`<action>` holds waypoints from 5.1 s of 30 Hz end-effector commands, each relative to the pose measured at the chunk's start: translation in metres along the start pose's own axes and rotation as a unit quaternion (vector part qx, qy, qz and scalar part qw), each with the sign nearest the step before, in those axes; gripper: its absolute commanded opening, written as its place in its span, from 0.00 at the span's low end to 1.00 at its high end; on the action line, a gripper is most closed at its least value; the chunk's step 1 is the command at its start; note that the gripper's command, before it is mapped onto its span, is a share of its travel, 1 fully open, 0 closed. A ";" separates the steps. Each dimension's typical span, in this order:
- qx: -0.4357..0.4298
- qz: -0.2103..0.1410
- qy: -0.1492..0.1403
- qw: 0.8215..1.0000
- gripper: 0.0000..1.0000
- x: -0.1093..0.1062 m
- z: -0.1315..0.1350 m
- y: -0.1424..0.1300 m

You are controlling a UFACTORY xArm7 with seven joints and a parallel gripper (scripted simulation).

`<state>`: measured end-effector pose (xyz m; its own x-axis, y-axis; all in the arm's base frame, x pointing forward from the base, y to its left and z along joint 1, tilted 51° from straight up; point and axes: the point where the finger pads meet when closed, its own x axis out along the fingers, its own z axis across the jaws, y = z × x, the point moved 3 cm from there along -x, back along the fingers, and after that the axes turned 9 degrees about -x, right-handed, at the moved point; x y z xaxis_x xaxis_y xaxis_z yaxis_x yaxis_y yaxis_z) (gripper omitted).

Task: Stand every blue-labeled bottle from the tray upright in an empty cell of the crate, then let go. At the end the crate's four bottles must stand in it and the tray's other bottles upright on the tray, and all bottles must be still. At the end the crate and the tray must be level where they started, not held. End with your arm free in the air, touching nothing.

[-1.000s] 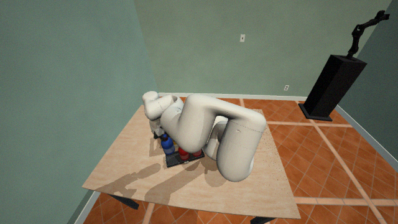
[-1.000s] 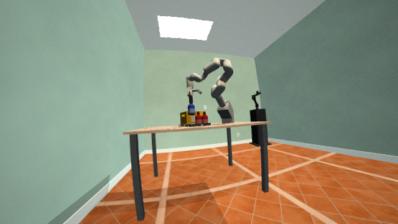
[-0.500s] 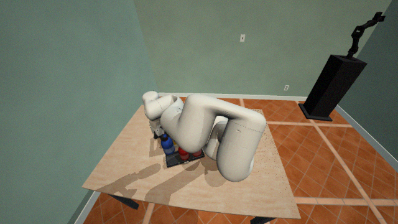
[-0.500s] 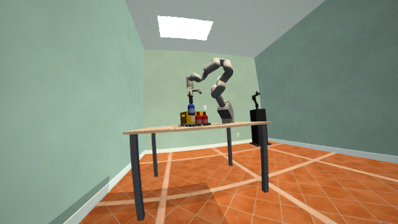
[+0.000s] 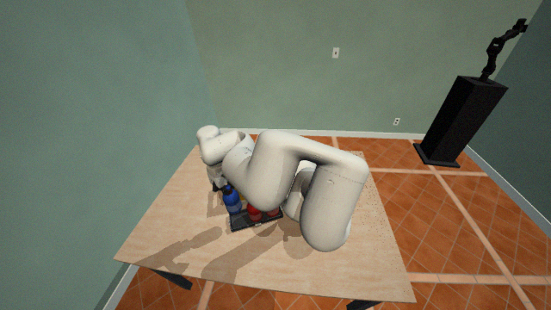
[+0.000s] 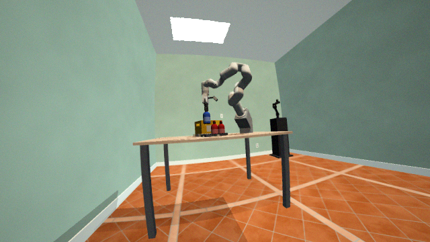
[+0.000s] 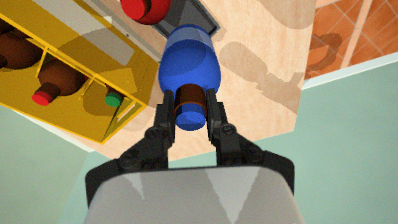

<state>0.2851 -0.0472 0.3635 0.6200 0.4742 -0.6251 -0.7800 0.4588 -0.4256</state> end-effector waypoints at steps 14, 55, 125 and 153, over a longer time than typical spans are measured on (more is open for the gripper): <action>0.000 -0.002 0.000 1.000 0.00 -0.016 0.000 -0.001; 0.000 -0.002 0.000 1.000 0.00 -0.038 0.000 -0.001; 0.000 -0.002 0.000 1.000 0.00 -0.061 -0.001 -0.001; 0.000 -0.002 0.000 1.000 0.00 -0.061 -0.015 -0.007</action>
<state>0.2513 -0.0873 0.3944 0.6198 0.4747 -0.6249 -0.7802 0.4589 -0.4252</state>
